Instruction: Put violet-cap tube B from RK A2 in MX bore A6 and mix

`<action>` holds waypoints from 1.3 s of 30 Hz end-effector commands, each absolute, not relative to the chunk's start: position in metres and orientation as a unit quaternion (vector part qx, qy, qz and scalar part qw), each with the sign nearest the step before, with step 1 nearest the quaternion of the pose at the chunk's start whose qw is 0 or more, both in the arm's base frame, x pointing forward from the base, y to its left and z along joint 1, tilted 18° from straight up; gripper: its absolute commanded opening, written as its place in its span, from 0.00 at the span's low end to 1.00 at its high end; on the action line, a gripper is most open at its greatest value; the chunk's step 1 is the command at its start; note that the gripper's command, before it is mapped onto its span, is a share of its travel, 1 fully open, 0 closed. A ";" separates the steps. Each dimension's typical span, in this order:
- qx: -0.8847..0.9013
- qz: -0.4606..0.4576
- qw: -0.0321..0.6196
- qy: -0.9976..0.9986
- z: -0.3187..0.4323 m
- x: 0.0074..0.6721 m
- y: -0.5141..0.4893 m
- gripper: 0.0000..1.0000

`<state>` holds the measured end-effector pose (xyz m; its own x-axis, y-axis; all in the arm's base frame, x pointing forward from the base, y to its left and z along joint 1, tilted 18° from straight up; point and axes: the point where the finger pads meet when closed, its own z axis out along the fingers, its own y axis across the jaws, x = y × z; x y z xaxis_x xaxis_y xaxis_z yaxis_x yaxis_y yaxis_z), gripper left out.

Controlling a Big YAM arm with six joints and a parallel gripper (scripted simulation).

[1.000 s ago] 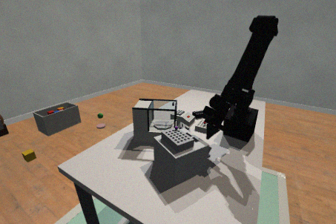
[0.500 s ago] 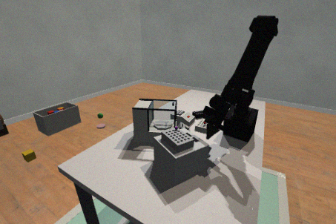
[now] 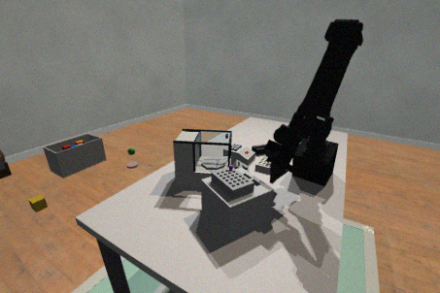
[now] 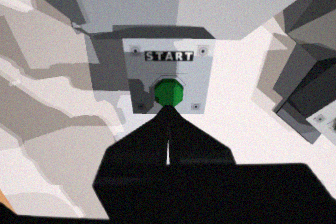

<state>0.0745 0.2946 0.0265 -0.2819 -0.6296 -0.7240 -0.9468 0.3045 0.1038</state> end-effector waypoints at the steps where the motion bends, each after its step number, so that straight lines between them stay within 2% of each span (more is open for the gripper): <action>1: -0.517 0.288 0.308 0.745 0.043 0.079 0.317 0.00; 39: -0.519 0.287 0.304 0.746 0.022 0.080 0.331 0.00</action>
